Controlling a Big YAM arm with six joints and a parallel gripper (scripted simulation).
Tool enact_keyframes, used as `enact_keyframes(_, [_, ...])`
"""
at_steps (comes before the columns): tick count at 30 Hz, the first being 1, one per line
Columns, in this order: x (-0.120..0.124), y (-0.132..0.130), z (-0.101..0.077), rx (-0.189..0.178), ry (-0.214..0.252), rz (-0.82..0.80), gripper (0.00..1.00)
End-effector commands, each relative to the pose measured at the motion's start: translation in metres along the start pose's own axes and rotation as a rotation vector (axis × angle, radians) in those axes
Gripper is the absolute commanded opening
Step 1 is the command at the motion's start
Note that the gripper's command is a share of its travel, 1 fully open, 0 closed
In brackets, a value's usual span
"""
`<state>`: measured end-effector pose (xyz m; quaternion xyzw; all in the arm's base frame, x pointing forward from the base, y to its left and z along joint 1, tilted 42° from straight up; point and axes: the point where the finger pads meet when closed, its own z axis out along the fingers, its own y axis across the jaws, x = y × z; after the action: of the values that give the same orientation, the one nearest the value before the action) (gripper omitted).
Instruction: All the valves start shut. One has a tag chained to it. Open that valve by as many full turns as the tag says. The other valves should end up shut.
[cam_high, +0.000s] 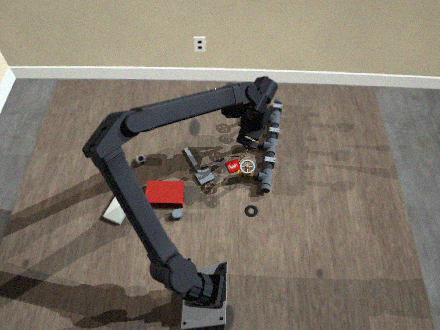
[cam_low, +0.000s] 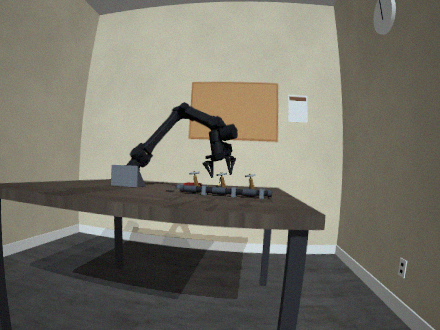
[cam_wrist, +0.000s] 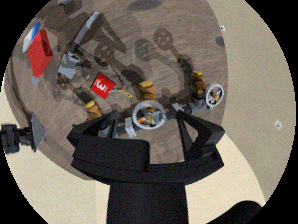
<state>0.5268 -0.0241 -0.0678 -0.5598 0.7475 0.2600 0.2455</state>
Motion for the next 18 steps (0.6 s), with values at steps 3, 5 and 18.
enact_keyframes(3, [-0.0091, -0.0201, -0.0101, 0.044, -0.002, 0.308, 1.0])
enact_keyframes(5, [-0.009, -0.0201, -0.0101, 0.044, -0.005, 0.458, 1.0])
enact_keyframes(18, [-0.0113, -0.016, -0.0125, 0.022, -0.025, 1.262, 1.0])
